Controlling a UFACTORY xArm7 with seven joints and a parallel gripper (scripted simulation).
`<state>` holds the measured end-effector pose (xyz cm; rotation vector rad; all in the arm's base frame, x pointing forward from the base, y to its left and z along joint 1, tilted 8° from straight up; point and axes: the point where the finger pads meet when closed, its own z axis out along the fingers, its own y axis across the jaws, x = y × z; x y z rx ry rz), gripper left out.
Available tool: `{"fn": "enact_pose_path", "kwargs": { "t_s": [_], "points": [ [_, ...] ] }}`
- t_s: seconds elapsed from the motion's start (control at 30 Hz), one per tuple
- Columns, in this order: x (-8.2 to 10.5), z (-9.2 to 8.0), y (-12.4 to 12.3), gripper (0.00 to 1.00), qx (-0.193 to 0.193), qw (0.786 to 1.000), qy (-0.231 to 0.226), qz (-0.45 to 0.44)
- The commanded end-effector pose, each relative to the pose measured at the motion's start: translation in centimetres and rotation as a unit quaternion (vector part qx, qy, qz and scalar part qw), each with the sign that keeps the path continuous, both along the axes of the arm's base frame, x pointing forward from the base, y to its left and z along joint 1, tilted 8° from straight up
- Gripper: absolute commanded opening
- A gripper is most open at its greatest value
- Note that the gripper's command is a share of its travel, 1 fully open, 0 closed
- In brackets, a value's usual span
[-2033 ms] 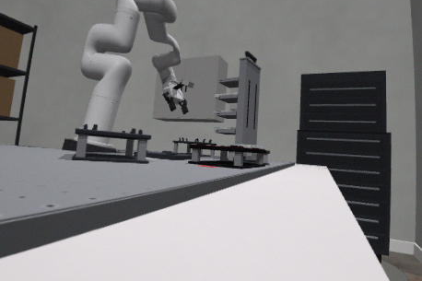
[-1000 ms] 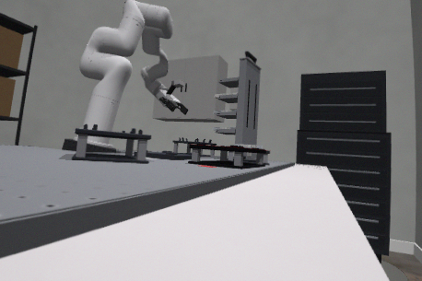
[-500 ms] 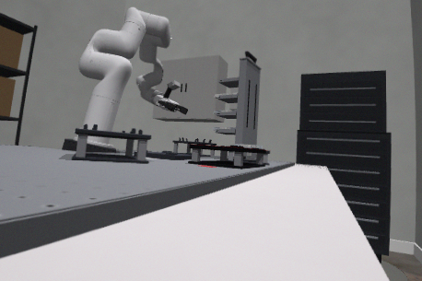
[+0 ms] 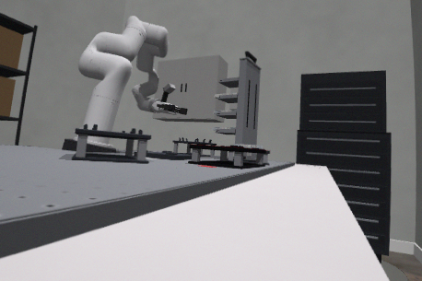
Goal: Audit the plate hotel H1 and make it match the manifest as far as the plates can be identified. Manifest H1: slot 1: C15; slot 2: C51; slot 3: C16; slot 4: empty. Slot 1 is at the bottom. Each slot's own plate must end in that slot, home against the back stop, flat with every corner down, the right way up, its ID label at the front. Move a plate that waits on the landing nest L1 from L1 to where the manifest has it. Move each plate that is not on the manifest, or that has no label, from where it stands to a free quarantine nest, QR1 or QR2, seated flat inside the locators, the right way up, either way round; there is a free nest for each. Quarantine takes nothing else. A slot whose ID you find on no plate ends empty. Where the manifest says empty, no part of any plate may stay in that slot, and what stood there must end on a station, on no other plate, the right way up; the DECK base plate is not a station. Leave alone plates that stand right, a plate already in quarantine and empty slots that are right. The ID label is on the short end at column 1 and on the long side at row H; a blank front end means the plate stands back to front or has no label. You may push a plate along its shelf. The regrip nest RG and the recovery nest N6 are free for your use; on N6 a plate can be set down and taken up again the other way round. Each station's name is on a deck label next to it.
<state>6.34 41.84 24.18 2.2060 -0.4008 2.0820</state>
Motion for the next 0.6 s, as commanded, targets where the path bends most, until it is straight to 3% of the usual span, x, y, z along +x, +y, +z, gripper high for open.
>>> {"fn": "enact_pose_path", "kwargs": {
  "t_s": [0.0,0.2,0.57],
  "points": [
    [0.00,0.16,0.07,1.00,-0.004,1.000,-0.026,-0.005],
    [0.00,0.16,0.07,1.00,-0.017,0.997,-0.074,-0.011],
    [0.00,0.16,0.07,1.00,-0.017,0.997,-0.076,-0.011]
  ]
}}
